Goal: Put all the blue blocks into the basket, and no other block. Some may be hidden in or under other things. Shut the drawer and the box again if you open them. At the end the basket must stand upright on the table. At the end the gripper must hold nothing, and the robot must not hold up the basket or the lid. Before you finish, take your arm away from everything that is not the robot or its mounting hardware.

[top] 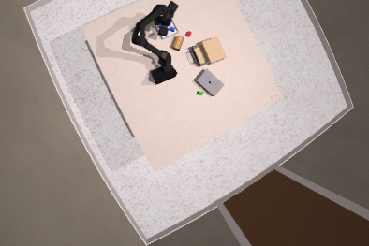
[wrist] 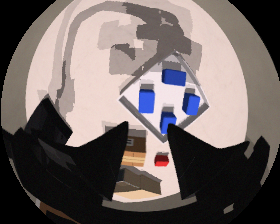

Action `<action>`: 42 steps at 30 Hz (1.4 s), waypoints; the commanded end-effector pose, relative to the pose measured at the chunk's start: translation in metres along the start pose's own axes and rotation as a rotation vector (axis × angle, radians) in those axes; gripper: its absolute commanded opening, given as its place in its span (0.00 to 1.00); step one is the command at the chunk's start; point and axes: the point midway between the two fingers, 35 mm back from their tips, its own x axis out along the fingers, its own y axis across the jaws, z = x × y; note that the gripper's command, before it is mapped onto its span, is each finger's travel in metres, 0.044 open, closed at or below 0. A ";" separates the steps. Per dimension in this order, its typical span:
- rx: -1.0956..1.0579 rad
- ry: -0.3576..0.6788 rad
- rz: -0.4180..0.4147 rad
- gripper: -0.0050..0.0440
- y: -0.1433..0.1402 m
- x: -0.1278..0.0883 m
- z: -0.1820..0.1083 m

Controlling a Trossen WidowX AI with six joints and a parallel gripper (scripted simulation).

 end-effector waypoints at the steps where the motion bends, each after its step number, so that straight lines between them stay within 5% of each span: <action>1: -0.002 -0.005 -0.004 0.50 -0.001 -0.017 0.002; 6: -0.002 -0.005 -0.004 0.50 -0.001 -0.024 0.002; 7: 0.065 -0.005 -0.004 0.40 0.004 -0.024 -0.007; 23: 0.375 0.083 0.047 0.40 0.012 -0.012 -0.143; 32: 0.623 0.066 0.045 0.40 0.059 -0.012 -0.217; 42: 0.857 -0.006 -0.001 0.40 0.119 -0.012 -0.262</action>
